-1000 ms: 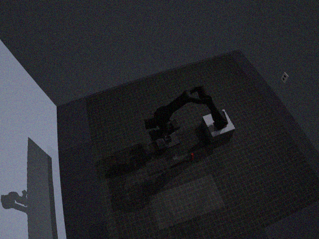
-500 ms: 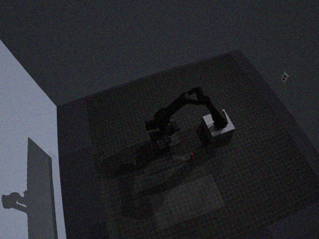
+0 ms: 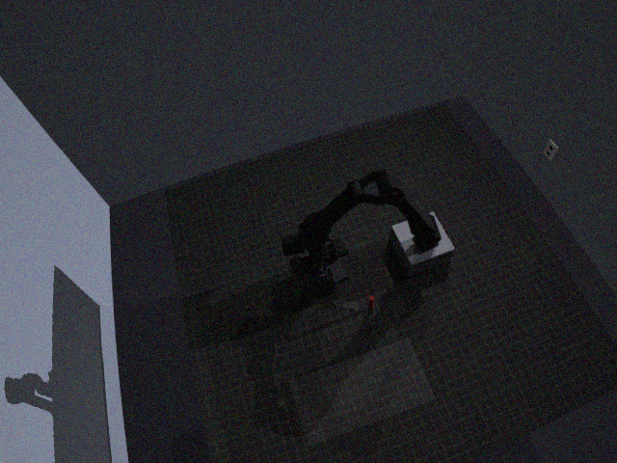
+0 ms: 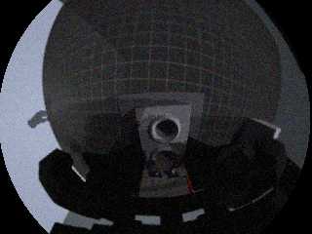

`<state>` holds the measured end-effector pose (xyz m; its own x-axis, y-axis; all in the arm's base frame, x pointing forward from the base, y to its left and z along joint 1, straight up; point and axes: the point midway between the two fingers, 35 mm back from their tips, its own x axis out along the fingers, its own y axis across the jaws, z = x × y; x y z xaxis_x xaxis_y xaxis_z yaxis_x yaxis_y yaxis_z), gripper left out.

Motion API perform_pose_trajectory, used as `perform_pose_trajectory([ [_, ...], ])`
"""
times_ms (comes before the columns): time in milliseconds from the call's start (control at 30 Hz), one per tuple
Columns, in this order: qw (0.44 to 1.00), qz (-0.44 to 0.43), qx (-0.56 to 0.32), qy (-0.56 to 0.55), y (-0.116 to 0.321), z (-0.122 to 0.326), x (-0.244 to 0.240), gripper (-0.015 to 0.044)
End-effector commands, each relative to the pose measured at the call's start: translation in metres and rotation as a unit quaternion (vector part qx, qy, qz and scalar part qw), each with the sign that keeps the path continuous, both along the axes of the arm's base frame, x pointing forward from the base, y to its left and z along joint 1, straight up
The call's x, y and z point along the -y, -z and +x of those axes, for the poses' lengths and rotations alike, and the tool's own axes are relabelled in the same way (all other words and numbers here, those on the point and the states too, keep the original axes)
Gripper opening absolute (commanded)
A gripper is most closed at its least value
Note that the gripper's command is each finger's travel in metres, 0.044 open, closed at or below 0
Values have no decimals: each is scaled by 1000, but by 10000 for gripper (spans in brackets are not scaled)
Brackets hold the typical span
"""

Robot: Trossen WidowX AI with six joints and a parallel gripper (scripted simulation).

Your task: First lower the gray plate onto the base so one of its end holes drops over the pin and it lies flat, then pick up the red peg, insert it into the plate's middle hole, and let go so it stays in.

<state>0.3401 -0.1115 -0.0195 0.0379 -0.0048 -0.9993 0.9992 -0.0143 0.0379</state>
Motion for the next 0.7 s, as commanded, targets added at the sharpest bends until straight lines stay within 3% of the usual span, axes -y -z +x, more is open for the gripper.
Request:
perform_pose_trajectory([
  [0,1000,0,1,0,-1,0,0,0],
  [533,1000,0,1,0,-1,0,0,420],
  [667,1000,0,1,0,-1,0,0,440],
])
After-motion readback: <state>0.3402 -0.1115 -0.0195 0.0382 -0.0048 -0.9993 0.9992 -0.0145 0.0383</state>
